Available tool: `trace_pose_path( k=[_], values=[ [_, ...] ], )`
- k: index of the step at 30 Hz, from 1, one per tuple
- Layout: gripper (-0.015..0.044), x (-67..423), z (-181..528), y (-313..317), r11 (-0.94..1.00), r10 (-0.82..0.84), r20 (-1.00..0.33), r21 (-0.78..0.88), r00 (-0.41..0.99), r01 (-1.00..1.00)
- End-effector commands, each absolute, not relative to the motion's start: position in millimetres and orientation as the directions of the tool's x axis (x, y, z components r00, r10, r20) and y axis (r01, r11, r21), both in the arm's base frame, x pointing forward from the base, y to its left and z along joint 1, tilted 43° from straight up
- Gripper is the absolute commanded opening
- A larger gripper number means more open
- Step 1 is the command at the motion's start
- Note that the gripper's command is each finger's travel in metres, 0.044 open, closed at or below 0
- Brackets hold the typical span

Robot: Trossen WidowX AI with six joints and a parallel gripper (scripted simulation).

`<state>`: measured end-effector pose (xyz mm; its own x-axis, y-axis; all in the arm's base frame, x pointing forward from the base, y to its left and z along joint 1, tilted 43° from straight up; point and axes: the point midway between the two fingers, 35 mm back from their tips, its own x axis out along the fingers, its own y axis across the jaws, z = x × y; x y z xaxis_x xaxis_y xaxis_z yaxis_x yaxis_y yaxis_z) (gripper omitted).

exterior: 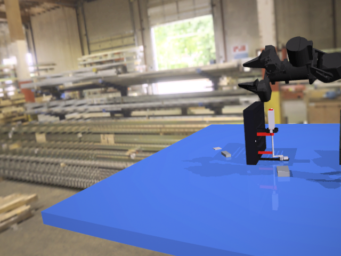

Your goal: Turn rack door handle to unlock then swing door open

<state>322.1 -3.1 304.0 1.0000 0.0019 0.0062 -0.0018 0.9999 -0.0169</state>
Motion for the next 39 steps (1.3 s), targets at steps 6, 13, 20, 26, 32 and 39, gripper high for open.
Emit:
trace_pose_path(
  k=[6, 13, 20, 26, 32, 39],
  values=[
    [0.0297, 336.1, 283.0, -8.3, 0.998, 0.014, -0.134, -0.060, 0.991, -0.022],
    [0.0297, 350.7, 249.4, -17.6, 0.993, 0.038, -0.343, -0.093, 0.939, -0.074],
    [0.0297, 356.9, 216.8, -27.3, 0.987, 0.075, -0.529, -0.082, 0.845, -0.139],
    [0.0297, 356.4, 191.3, -35.1, 0.981, 0.120, -0.663, -0.036, 0.739, -0.192],
    [0.0297, 351.6, 169.3, -42.0, 0.971, 0.181, -0.765, 0.040, 0.617, -0.235],
    [0.0297, 342.2, 149.2, -48.5, 0.951, 0.270, -0.842, 0.159, 0.467, -0.264]
  ],
)
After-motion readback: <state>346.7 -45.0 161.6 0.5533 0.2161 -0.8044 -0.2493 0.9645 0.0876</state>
